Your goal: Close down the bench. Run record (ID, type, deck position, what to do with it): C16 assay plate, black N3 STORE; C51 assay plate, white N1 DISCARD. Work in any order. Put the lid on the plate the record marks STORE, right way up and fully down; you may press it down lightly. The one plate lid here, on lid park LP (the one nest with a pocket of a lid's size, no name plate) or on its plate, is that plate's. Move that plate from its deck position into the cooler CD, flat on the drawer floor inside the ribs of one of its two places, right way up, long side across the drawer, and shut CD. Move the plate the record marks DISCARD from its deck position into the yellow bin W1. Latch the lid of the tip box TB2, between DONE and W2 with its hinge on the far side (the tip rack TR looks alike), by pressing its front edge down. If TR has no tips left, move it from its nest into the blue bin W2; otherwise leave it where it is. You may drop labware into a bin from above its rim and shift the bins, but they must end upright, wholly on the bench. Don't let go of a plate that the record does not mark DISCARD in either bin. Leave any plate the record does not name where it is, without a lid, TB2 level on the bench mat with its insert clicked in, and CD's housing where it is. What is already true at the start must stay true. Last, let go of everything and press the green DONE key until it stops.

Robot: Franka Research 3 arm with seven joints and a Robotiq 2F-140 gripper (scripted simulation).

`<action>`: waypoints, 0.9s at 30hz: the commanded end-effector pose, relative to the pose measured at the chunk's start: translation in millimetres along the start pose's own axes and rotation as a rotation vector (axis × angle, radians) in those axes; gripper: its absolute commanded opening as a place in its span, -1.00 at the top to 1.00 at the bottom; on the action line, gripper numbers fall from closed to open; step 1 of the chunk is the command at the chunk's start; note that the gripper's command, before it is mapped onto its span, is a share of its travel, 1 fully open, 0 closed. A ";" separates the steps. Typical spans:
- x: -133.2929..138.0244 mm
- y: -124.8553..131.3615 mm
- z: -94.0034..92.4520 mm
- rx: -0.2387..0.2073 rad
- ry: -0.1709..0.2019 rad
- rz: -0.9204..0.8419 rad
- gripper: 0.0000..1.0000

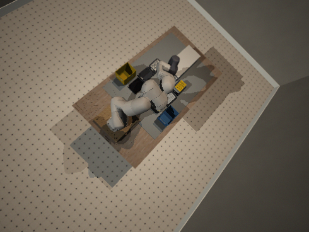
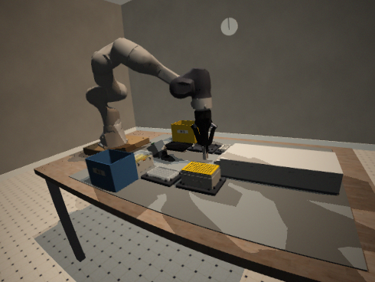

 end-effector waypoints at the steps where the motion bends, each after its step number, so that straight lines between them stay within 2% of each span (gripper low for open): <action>1: -1.5 0.5 -5.0 0.001 -0.006 -0.003 1.00; 27: -1.4 0.5 -34.3 0.001 -0.006 -0.003 1.00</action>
Point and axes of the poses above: the point where the finger pads meet when closed, its own z axis out along the fingers, its own x axis across the jaws, y = z × x, the point moved 9 cm from there along -z, back along the fingers, and after that the axes turned 10 degrees about -z, right-handed, at the moved point
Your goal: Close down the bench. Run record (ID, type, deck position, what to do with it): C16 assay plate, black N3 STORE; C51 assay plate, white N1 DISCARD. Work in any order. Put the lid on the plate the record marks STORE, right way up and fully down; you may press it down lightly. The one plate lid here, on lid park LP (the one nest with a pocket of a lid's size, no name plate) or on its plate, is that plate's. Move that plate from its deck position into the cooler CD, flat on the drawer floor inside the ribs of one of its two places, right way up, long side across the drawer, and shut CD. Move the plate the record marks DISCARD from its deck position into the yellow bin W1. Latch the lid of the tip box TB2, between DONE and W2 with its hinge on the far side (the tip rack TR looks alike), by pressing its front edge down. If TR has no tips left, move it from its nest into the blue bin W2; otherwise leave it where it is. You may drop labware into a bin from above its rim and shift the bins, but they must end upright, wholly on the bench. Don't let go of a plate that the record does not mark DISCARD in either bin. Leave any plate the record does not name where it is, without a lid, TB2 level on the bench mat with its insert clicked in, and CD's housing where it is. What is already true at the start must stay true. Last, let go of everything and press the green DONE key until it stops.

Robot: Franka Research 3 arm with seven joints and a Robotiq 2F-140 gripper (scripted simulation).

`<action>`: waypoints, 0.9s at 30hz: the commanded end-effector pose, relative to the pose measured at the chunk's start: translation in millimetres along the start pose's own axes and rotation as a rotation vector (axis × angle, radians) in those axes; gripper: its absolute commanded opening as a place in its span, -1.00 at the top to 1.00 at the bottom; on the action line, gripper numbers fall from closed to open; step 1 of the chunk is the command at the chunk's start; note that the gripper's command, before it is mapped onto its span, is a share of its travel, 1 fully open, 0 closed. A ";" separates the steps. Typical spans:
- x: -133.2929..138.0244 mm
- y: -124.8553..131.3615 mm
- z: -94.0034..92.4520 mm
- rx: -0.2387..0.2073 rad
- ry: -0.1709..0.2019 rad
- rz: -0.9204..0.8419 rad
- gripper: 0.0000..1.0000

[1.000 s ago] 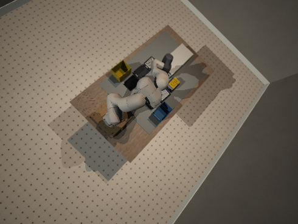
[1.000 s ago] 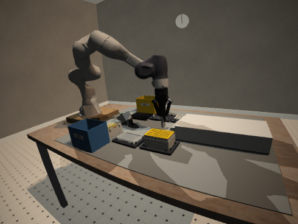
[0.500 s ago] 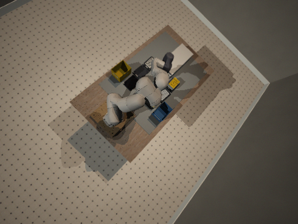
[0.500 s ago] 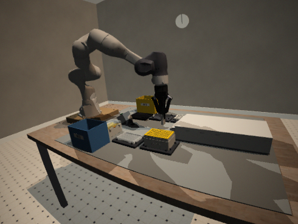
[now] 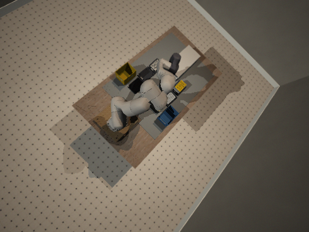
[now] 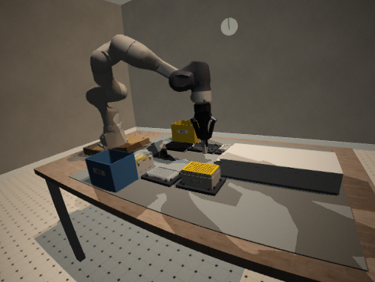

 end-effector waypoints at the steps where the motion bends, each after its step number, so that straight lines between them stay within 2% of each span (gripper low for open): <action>1: -0.9 0.9 -5.8 0.000 -0.004 -0.004 1.00; 27: -0.8 0.9 -36.4 0.000 -0.004 -0.004 1.00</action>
Point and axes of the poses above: the point where the finger pads meet when closed, its own z axis out along the fingers, its own x axis across the jaws, y = z × x, the point moved 9 cm from there along -z, back along the fingers, and after that the axes turned 10 degrees about -z, right-handed, at the moved point
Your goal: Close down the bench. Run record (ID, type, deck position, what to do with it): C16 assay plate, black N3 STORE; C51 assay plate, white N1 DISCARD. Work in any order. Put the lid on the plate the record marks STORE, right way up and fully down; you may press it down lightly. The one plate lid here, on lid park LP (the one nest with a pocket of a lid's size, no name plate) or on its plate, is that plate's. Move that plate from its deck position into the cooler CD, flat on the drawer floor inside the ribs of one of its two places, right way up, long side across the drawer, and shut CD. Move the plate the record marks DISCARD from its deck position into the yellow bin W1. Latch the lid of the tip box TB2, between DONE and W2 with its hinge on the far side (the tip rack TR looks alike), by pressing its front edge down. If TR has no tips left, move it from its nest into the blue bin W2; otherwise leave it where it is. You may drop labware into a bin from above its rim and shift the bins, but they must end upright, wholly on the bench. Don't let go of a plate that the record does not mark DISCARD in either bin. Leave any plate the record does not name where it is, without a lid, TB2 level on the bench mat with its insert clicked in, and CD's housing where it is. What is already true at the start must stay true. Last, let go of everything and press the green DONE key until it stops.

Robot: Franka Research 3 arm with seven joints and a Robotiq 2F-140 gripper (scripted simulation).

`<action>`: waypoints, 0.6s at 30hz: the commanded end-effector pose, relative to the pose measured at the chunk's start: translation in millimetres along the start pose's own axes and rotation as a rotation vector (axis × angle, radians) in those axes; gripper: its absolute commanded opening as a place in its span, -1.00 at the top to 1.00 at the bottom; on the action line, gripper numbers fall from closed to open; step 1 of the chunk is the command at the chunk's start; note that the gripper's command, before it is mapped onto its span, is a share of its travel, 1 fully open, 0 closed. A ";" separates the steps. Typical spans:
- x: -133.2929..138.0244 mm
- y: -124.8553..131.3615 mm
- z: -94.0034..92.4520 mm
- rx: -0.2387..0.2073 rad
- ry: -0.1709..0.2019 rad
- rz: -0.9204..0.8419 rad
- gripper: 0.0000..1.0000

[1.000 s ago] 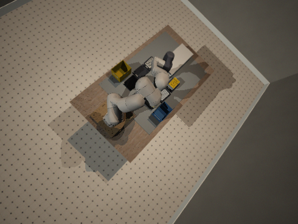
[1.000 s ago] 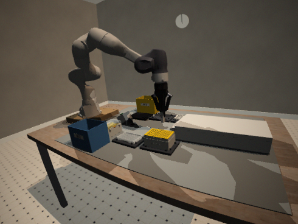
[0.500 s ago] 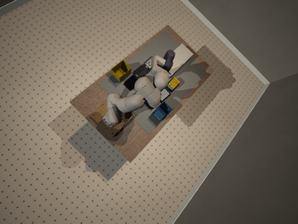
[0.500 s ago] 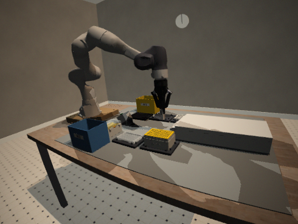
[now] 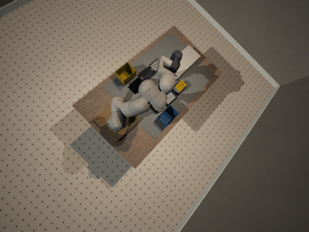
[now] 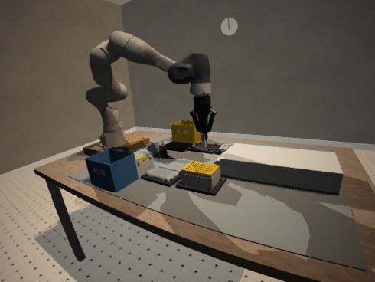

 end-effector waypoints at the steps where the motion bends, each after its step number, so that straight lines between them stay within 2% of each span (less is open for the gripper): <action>1: -1.2 1.1 -3.2 0.000 -0.005 -0.005 1.00; 18: -1.1 1.1 -23.2 0.000 -0.005 -0.005 1.00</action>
Point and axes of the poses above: the point where the finger pads meet when closed, its own z axis out along the fingers, its own x axis across the jaws, y = z × x, the point moved 9 cm from there along -z, back along the fingers, and after that the axes turned 10 degrees about -z, right-handed, at the moved point
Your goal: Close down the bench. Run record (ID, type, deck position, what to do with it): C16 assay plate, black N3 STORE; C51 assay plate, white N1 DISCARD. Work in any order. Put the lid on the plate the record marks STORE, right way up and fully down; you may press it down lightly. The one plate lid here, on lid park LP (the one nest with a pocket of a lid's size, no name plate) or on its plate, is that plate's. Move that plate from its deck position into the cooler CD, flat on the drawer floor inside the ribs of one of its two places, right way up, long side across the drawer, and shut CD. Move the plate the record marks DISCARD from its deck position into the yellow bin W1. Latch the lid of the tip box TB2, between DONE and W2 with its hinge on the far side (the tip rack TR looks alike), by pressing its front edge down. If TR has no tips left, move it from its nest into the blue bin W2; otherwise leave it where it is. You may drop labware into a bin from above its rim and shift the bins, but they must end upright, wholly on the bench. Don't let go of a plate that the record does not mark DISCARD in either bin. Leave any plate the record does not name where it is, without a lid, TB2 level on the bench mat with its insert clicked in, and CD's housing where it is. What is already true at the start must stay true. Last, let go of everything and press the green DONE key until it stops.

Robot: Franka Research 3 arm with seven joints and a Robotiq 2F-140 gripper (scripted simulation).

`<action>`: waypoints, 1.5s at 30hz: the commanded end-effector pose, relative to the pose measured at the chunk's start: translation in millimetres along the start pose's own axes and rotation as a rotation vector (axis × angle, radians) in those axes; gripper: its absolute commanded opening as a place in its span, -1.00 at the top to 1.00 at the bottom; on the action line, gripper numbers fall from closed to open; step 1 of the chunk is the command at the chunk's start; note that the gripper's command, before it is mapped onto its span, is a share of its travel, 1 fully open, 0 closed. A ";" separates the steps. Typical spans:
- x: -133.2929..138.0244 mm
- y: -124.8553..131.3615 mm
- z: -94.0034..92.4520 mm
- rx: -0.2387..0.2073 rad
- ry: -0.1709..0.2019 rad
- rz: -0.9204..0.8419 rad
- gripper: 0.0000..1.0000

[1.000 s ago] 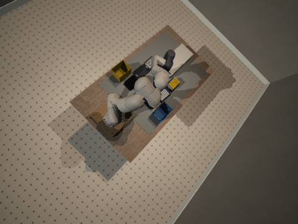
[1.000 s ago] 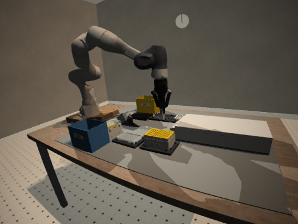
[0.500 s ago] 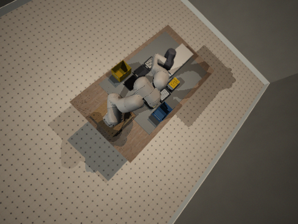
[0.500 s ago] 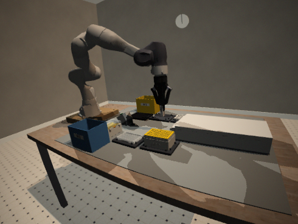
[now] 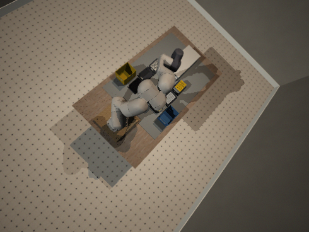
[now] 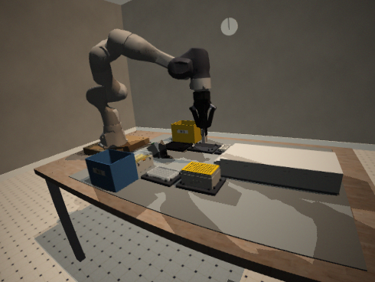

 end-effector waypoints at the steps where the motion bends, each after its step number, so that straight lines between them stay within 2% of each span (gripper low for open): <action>1: -1.3 1.0 -3.6 0.001 -0.005 -0.005 1.00; 19: -1.3 1.0 -7.0 0.001 -0.005 -0.005 1.00; 20: 0.7 -2.5 -7.3 0.001 -0.005 0.029 -0.33; 32: 24.6 -43.9 -11.0 0.000 -0.005 0.429 -0.33; 34: 24.6 -43.9 -11.0 0.000 -0.005 0.429 -0.33; 45: 46.5 -82.0 -14.4 -0.002 -0.005 0.783 -0.33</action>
Point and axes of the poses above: the point where the finger pads meet when closed, its own z axis out along the fingers, its own x axis across the jaws, y = z × x, the point moved 9 cm from there along -z, back along the fingers, and after that the axes turned 10 degrees about -z, right-handed, at the moved point
